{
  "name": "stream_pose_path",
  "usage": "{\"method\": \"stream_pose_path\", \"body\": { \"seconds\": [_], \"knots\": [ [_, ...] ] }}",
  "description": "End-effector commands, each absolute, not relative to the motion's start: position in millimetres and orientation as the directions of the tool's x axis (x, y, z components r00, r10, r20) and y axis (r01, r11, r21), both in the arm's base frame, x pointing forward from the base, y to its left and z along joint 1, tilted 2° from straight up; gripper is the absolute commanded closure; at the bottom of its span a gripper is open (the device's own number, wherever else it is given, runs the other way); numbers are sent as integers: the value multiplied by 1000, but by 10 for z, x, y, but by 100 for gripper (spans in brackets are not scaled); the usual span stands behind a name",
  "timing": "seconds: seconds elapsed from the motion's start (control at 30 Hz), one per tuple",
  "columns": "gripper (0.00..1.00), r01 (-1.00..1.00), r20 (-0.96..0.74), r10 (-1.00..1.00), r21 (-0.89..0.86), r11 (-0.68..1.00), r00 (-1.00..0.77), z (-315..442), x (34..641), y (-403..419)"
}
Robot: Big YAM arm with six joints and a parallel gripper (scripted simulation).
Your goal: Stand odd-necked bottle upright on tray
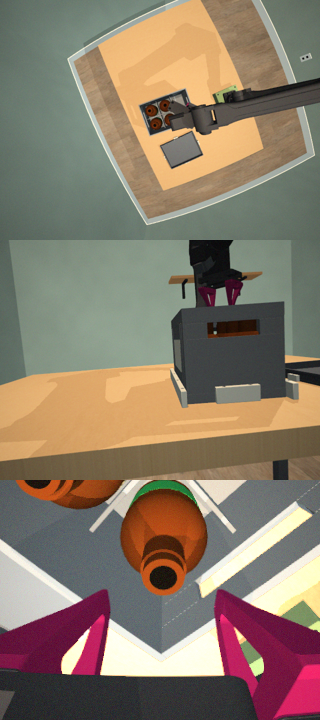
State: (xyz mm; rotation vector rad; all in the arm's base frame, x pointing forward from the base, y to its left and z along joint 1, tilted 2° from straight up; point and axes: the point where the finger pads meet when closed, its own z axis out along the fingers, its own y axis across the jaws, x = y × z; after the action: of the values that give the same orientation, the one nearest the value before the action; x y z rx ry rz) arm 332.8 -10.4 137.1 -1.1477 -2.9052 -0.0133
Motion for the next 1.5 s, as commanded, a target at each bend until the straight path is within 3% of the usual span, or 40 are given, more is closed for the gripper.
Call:
{"method": "stream_pose_path", "body": {
  "seconds": [0.0,1.47],
  "knots": [
    [39,683,22,683,-5,731,-730,1356,3265,-63],
    [39,683,28,683,-9,731,-730,1239,3301,-62]
  ]
}}
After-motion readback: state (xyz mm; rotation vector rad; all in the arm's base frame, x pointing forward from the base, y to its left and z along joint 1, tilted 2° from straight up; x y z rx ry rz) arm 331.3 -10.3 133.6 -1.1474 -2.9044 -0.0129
